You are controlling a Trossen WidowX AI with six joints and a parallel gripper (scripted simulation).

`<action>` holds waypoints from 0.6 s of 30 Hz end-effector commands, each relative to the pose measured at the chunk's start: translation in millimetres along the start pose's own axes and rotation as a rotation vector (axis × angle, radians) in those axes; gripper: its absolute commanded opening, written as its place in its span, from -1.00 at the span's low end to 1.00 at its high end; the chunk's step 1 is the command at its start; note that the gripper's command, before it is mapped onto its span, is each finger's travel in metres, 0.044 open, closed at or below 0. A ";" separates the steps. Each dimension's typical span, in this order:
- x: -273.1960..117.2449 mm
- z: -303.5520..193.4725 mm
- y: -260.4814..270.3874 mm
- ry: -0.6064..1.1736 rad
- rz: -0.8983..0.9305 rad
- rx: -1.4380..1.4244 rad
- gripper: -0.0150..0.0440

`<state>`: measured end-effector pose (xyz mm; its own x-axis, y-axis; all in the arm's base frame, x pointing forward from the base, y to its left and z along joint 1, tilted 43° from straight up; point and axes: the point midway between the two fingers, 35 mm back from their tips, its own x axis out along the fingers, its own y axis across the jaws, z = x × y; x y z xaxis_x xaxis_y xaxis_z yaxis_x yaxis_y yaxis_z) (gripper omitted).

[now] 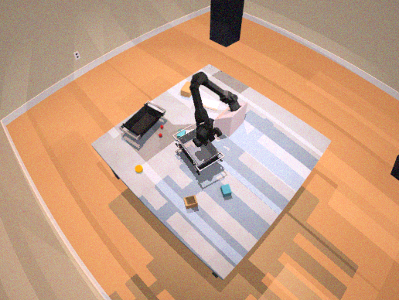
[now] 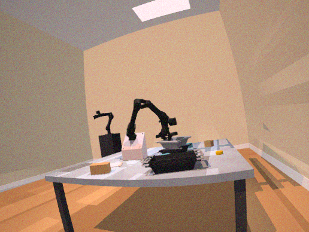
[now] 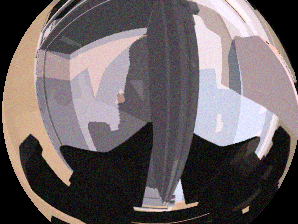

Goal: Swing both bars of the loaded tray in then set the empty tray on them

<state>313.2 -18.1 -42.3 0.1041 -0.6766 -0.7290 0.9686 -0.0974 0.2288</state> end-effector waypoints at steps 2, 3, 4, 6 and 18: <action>5.3 1.7 -6.8 0.001 -0.029 -0.007 -0.44; 5.3 1.7 -6.8 0.001 -0.029 -0.007 -0.39; 5.3 1.7 -6.8 0.001 -0.029 -0.007 -0.34; 5.3 1.7 -6.8 0.001 -0.029 -0.007 -0.24; 5.3 1.7 -6.8 0.001 -0.029 -0.007 0.35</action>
<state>308.4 -22.3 -45.7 0.0809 -0.6743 -0.7340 0.9712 -0.1121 0.2100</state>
